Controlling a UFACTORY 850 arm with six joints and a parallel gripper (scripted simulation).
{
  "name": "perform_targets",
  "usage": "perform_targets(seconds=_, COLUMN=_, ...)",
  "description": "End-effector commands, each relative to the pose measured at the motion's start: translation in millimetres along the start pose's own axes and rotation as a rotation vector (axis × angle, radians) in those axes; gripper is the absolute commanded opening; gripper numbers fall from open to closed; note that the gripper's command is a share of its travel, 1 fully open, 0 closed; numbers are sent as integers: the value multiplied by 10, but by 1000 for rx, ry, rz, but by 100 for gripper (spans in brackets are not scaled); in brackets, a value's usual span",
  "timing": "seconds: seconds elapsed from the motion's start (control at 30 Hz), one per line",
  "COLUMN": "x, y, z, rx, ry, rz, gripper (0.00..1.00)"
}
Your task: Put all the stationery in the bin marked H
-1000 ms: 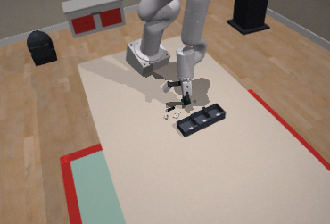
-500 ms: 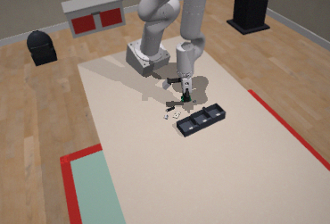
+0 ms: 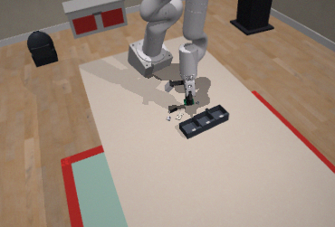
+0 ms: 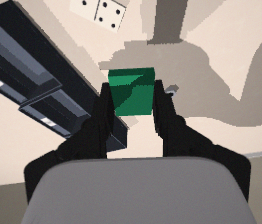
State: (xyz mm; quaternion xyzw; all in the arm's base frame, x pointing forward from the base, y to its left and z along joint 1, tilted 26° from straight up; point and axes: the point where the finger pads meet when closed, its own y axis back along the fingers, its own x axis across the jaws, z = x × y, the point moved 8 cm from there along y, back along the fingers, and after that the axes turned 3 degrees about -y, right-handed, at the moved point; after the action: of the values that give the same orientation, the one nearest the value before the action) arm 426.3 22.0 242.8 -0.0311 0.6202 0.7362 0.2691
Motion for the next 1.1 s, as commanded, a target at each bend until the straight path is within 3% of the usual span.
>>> perform_targets(seconds=0.0, x=-149, y=-5, z=-13, rx=-7, ry=-1, rz=11, gripper=0)
perform_targets(seconds=0.23, x=-540, y=-9, z=-41, rx=-7, ry=-1, rz=11, gripper=0)
perform_targets(seconds=0.73, x=-1293, y=-17, z=-92, rx=3, ry=542, rz=-22, gripper=0)
perform_targets(seconds=1.0, x=-1298, y=-18, z=-98, rx=9, ry=847, rz=-42, gripper=0)
perform_targets(seconds=1.07, x=-1298, y=-18, z=-98, rx=9, ry=847, rz=-42, gripper=0)
